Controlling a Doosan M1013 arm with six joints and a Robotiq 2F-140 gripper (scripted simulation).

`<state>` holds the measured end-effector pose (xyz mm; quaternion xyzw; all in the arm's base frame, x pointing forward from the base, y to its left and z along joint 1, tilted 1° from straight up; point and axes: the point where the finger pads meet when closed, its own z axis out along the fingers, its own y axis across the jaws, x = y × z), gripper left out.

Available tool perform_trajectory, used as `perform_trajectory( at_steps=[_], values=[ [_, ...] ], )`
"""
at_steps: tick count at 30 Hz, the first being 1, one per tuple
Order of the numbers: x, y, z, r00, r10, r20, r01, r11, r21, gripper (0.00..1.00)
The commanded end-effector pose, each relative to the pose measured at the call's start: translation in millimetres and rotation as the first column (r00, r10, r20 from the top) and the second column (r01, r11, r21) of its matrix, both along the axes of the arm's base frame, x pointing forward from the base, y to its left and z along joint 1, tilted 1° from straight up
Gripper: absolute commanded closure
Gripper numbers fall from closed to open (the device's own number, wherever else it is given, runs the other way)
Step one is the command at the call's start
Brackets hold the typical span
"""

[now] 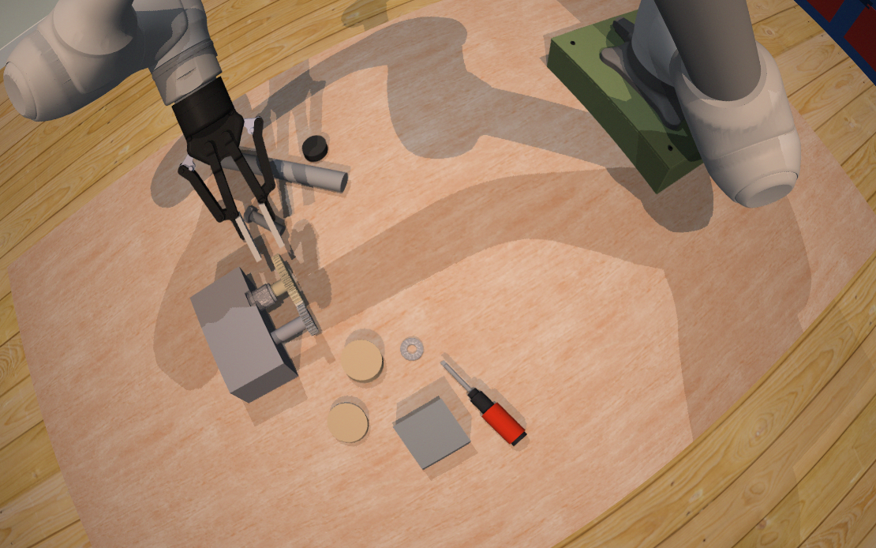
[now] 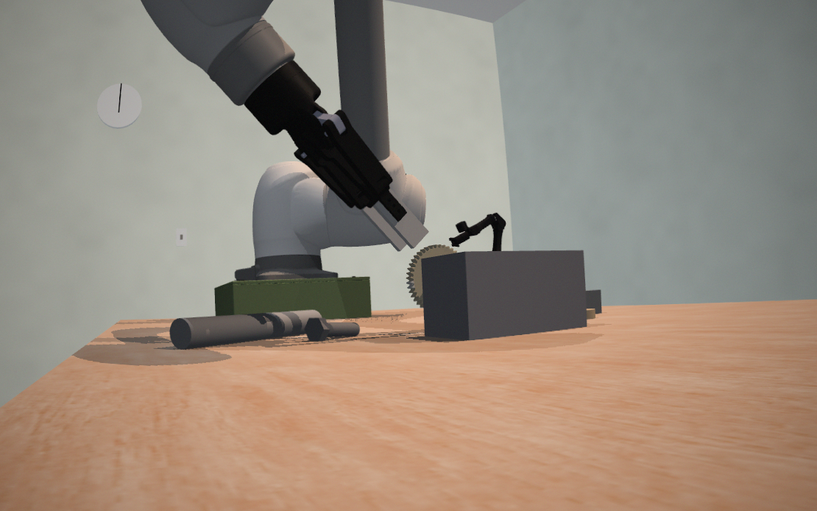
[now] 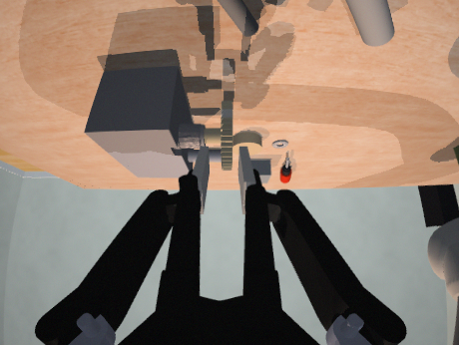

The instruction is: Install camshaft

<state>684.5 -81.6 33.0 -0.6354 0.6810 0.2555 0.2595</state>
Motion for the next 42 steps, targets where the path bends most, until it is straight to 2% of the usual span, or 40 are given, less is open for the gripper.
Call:
perform_trajectory(
  at_steps=[1,22,42],
  values=[
    [2.0,-6.0,5.7,1.0,-0.001,0.001,0.001,1.0,-0.003,0.81],
    [1.8,-11.8,16.4,1.0,-0.001,0.001,0.001,1.0,-0.003,0.81],
    [2.7,-11.4,63.5,1.0,-0.001,0.001,0.001,1.0,-0.003,0.81]
  ],
)
